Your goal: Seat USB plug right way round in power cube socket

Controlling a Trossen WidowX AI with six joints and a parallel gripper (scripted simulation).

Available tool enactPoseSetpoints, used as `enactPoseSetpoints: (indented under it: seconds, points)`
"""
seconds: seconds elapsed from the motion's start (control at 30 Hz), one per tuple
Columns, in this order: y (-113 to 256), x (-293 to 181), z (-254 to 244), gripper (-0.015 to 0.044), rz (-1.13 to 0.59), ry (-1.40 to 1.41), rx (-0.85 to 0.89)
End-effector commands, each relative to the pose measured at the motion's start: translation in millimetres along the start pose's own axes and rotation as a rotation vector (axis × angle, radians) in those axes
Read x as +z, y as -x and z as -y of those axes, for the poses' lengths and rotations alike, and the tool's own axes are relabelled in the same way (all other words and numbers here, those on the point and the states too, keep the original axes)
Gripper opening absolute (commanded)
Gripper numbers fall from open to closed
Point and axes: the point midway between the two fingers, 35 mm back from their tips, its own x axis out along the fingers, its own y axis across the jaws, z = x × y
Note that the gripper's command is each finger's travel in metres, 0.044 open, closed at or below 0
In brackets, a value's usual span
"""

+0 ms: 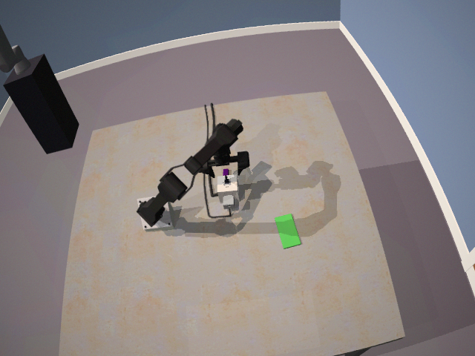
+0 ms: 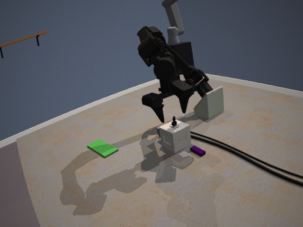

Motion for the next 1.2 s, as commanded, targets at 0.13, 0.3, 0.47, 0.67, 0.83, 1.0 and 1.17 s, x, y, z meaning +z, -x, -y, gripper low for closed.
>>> enactPoseSetpoints:
  seconds: [0.13, 0.3, 0.47, 0.67, 0.83, 1.0, 1.17]
  points:
    - [-4.4, -1.0, -2.0, 0.0440, -0.009, 0.011, 0.004]
    - [-2.5, -0.6, -0.9, 0.0414, -0.003, 0.001, 0.003]
    - [-2.5, -0.6, -0.9, 0.0282, -0.003, 0.001, 0.003]
    - [-2.5, -0.6, -0.9, 0.0125, -0.003, 0.001, 0.003]
    - [-2.5, -0.6, -0.9, 0.0013, -0.003, 0.001, 0.003]
    - [-2.5, -0.6, -0.9, 0.0000, -0.003, 0.001, 0.003]
    - [-2.5, -0.6, -0.9, 0.0000, -0.003, 0.001, 0.003]
